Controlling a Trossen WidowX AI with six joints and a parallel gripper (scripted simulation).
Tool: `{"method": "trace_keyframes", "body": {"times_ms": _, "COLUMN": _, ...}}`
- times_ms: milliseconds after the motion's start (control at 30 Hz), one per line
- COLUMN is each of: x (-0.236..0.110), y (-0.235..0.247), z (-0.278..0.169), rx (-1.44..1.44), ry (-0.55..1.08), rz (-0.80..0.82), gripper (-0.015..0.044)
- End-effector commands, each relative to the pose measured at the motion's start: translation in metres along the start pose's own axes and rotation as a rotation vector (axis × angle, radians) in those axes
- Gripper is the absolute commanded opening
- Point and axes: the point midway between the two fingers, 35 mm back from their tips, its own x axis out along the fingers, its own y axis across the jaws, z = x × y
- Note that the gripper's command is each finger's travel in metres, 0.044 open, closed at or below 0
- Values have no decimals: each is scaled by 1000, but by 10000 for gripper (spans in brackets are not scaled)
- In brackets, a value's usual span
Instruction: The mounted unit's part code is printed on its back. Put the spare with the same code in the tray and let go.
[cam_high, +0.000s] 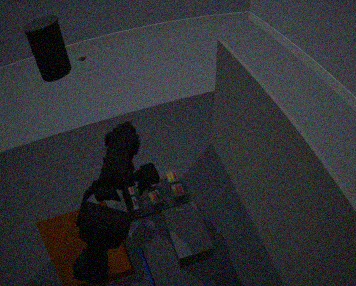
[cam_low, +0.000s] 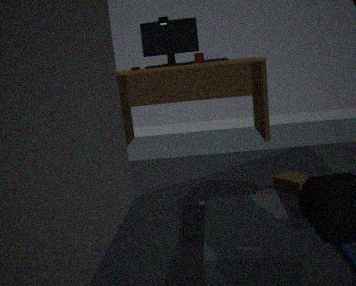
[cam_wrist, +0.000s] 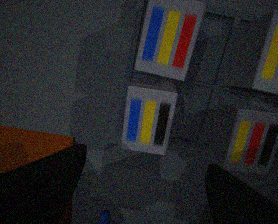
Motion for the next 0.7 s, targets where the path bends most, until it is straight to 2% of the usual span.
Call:
{"method": "trace_keyframes", "body": {"times_ms": 0, "x": 3, "y": 0, "z": 0, "rx": -5, "ry": 2, "rz": -4, "gripper": 300}}
{"method": "trace_keyframes", "body": {"times_ms": 667, "x": 32, "y": -2, "z": 2, "rx": -4, "ry": 1, "rz": -5, "gripper": 300}}
